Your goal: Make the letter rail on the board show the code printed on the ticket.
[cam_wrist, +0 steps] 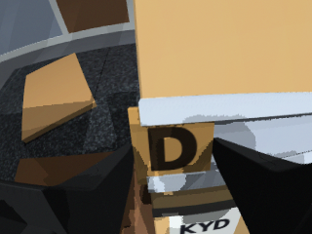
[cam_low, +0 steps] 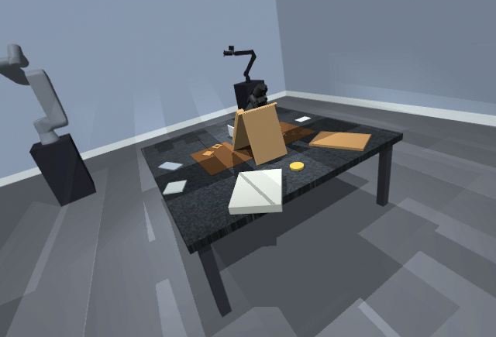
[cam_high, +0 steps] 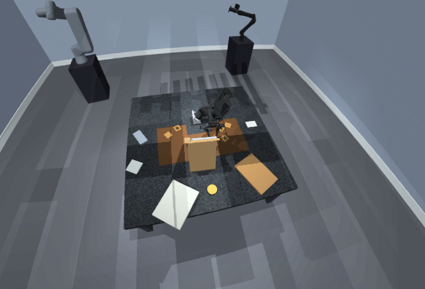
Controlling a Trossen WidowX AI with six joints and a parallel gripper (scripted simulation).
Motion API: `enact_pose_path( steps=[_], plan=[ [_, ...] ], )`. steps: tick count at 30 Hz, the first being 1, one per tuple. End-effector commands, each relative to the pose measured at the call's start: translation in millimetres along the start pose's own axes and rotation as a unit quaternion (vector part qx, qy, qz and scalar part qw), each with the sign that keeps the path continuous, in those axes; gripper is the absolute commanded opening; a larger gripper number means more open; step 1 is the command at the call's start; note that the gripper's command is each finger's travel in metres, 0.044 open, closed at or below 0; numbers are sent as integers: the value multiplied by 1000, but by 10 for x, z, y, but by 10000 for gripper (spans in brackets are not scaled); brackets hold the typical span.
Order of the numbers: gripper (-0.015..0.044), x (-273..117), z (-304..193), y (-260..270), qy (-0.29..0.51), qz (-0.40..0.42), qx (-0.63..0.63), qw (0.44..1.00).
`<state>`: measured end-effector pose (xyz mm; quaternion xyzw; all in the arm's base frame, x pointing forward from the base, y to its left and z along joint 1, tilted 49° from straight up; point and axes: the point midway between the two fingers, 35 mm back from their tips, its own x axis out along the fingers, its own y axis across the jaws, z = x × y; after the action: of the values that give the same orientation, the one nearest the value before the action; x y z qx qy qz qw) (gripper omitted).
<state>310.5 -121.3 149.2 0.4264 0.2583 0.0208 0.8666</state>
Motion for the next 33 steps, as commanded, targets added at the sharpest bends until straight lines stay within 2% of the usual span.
enact_pose_path(
  steps=[1,33],
  plan=[
    [0,2,-2,-28,1,2,-2,1000],
    [0,9,-11,-268,1,2,-2,1000]
  ],
)
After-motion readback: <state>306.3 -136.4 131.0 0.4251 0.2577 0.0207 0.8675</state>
